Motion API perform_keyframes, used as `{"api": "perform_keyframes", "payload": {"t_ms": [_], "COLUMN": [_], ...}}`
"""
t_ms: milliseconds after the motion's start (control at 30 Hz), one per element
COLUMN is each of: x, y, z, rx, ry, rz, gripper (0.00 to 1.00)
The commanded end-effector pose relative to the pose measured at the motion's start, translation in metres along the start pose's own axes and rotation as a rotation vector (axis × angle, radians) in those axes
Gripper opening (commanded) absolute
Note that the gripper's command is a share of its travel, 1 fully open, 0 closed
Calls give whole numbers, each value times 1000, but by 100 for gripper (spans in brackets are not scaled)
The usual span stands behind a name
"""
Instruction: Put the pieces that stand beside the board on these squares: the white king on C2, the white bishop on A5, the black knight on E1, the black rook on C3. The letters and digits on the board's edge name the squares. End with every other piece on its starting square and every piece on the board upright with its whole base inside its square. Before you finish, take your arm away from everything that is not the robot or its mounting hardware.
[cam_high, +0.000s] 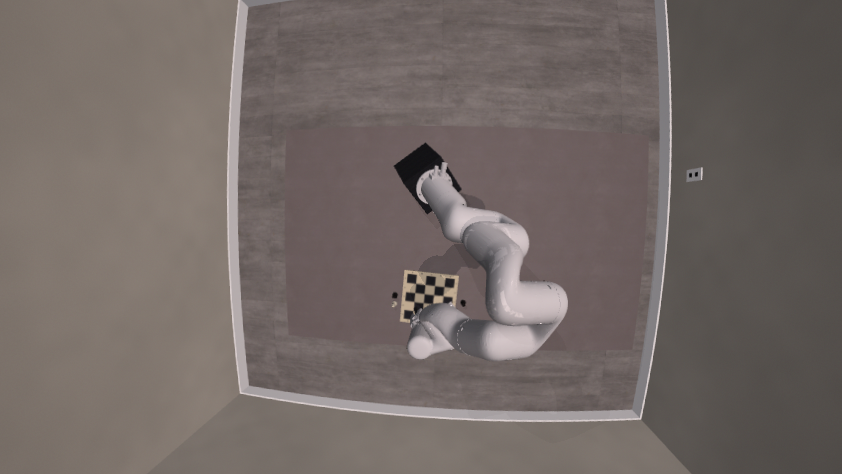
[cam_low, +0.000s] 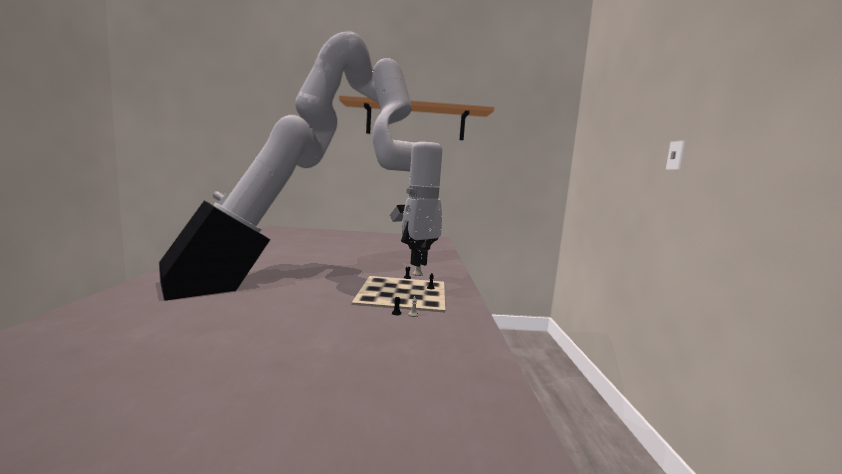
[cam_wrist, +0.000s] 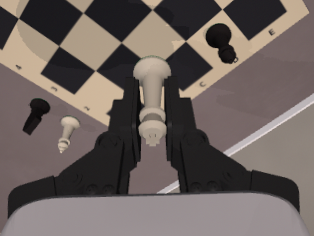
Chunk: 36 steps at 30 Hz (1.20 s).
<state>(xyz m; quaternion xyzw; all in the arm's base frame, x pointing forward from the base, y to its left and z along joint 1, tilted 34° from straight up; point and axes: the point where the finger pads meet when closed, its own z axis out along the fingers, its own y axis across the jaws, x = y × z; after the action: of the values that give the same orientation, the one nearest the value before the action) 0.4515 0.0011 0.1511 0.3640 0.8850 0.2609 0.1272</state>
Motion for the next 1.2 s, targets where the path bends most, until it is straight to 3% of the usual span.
{"api": "perform_keyframes", "payload": {"t_ms": [0,400,1167], "x": [-2,-2,-2], "y": [2,2,2], "z": [17,41,42], "rx": [-5,-5,-5], "ry": [-4,-4,-4], "rz": [-1,-1,-1], "gripper": [0,0,0]}}
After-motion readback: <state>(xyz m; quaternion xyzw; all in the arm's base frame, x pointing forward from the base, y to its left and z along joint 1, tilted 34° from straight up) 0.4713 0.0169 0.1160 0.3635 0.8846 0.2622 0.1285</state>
